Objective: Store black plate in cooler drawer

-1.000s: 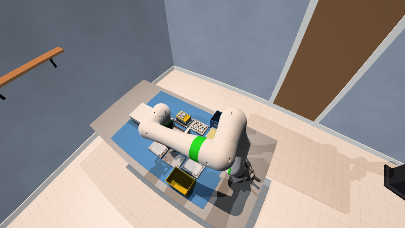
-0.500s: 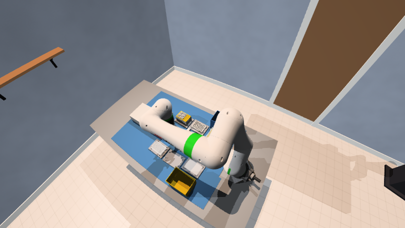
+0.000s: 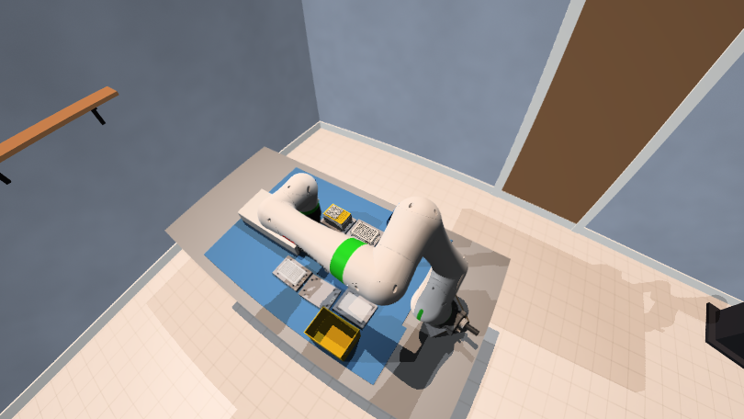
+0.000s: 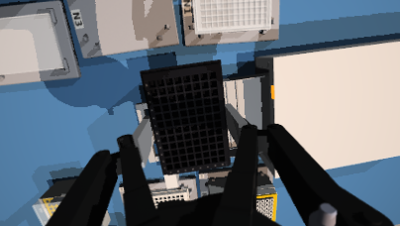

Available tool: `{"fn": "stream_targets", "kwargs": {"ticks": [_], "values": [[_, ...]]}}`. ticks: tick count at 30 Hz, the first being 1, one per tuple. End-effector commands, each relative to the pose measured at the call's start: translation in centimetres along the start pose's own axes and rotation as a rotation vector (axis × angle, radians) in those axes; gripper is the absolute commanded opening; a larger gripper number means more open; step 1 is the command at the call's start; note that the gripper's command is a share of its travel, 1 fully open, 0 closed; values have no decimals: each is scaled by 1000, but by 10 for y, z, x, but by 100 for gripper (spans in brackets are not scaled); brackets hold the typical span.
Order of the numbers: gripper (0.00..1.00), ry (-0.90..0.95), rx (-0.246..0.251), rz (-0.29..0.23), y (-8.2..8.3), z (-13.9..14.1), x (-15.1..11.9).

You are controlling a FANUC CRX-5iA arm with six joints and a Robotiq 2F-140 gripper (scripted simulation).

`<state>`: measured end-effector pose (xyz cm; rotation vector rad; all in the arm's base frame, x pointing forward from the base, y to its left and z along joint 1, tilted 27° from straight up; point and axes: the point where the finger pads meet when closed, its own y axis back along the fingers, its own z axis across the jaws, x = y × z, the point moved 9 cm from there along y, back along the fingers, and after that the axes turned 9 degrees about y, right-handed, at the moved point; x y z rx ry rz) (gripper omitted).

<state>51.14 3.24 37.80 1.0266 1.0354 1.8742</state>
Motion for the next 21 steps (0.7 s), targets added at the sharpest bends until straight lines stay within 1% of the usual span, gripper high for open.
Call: {"fn": "stream_targets", "kwargs": {"ticks": [1,17,19,21], "values": [[0,0,0,0,0,1,-4],[0,0,0,0,0,15,-41],[0,0,0,0,0,15,-41],[0,0,0,0,0,17,-47]]}}
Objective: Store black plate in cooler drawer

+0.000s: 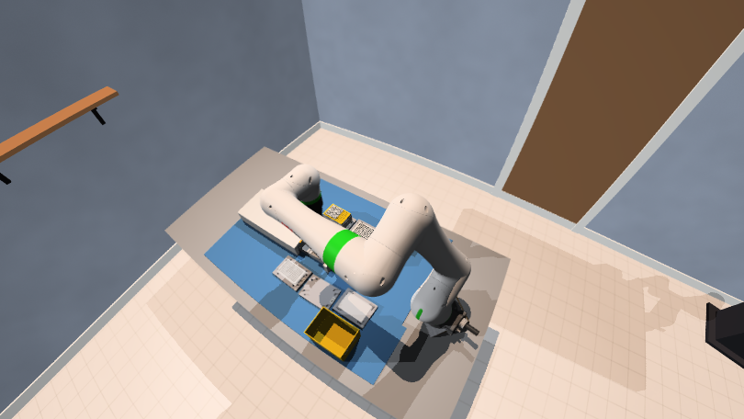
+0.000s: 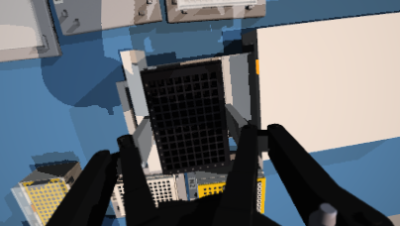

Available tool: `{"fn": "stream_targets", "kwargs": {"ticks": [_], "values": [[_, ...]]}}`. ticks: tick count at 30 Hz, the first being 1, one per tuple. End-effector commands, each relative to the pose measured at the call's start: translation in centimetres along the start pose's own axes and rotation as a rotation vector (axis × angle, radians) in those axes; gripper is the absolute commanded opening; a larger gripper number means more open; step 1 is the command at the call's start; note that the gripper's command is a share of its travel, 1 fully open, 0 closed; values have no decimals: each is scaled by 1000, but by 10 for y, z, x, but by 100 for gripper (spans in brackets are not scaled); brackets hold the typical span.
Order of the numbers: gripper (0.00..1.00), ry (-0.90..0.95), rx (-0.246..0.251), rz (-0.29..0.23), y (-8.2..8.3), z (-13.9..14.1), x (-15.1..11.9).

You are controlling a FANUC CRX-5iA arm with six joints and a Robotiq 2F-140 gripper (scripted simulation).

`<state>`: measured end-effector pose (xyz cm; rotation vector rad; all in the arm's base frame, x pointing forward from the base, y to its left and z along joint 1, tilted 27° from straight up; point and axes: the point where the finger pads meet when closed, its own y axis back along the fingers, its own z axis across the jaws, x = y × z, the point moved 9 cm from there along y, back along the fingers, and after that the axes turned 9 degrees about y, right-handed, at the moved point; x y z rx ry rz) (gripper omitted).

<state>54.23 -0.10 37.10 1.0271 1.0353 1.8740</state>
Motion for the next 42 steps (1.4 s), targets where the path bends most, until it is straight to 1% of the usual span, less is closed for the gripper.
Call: {"fn": "stream_targets", "kwargs": {"ticks": [1,11,15,42], "values": [[0,0,0,0,0,3,-7],[0,0,0,0,0,3,-8],[0,0,0,0,-2,3,-8],[0,0,0,0,-36,3,-8]]}}
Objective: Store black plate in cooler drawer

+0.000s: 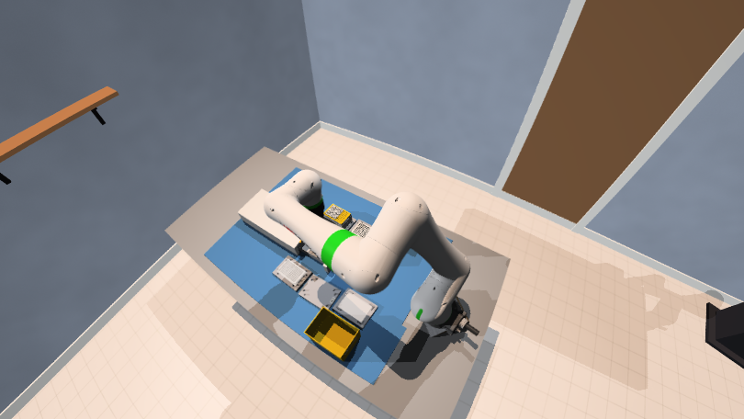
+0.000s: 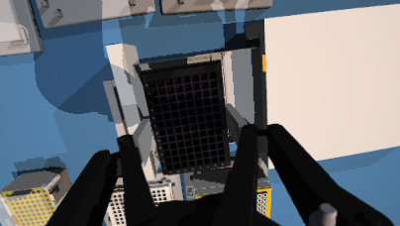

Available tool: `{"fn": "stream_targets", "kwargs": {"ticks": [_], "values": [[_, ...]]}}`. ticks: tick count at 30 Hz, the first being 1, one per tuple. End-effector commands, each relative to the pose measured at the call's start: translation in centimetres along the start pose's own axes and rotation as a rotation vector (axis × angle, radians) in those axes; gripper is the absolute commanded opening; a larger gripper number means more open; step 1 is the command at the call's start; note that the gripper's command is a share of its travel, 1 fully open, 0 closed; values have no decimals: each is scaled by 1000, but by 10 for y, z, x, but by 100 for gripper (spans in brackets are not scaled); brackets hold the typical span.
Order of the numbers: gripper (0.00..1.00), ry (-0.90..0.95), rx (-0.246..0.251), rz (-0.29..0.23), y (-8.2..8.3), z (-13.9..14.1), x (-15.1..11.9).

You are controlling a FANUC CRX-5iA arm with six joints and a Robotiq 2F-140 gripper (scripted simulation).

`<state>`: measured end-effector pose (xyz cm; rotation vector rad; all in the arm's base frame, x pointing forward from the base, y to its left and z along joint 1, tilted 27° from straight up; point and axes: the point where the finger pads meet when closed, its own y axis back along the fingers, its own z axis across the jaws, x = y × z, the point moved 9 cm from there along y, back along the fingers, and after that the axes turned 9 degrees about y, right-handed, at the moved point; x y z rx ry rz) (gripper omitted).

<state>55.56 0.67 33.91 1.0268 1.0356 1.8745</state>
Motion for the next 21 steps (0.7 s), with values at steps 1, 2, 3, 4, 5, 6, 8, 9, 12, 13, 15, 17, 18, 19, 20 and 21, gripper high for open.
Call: {"fn": "stream_targets", "kwargs": {"ticks": [1,2,3,4,5,6,8,9,12,13,15,17,18,19,20,21], "values": [[0,0,0,0,-3,0,0],[0,0,0,0,-4,0,0],[0,0,0,0,-5,0,0],[0,0,0,0,-7,0,0],[0,0,0,0,-8,0,0],[0,0,0,0,-8,0,0],[0,0,0,0,-9,0,0],[0,0,0,0,-11,0,0],[0,0,0,0,-15,0,0],[0,0,0,0,-16,0,0],[0,0,0,0,-19,0,0],[0,0,0,0,-21,0,0],[0,0,0,0,-23,0,0],[0,0,0,0,-24,0,0],[0,0,0,0,-25,0,0],[0,0,0,0,-27,0,0]]}}
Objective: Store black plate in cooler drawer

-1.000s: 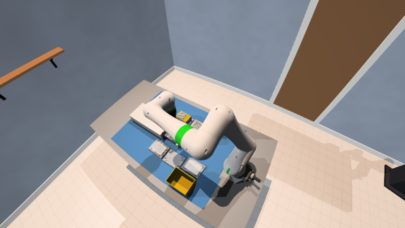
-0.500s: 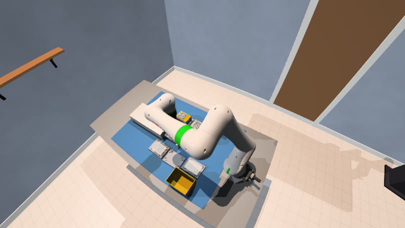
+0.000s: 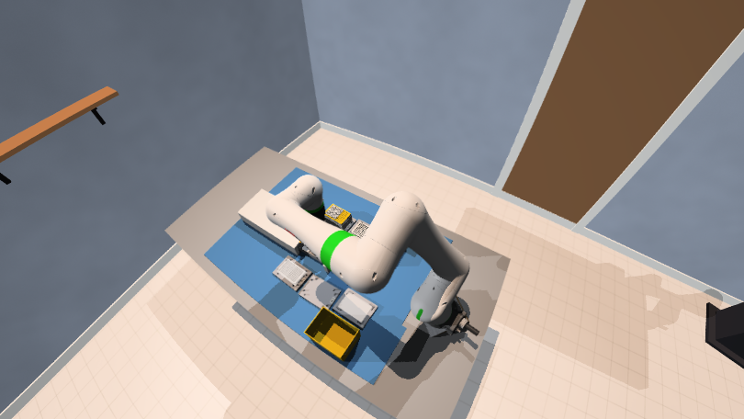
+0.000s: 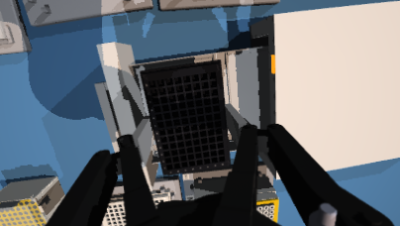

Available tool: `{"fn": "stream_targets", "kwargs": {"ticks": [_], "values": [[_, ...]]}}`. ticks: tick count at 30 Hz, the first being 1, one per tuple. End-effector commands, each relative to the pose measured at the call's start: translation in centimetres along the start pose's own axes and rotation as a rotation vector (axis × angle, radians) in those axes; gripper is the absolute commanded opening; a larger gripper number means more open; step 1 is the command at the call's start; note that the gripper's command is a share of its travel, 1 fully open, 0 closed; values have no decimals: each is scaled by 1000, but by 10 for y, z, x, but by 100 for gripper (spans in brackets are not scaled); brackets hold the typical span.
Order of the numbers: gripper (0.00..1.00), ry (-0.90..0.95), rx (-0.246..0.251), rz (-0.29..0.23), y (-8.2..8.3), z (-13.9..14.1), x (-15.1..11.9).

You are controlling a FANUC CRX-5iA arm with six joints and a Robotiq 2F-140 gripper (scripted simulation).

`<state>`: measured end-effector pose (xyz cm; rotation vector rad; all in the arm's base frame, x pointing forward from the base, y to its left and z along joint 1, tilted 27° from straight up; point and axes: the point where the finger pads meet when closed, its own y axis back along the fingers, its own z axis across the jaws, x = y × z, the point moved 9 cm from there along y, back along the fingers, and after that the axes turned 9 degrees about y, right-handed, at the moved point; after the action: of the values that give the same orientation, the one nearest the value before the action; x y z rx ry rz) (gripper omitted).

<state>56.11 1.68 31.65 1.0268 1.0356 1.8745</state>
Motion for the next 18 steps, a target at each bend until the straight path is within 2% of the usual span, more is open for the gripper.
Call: {"fn": "stream_targets", "kwargs": {"ticks": [1,18], "values": [[0,0,0,0,-3,0,0],[0,0,0,0,-23,0,0]]}}
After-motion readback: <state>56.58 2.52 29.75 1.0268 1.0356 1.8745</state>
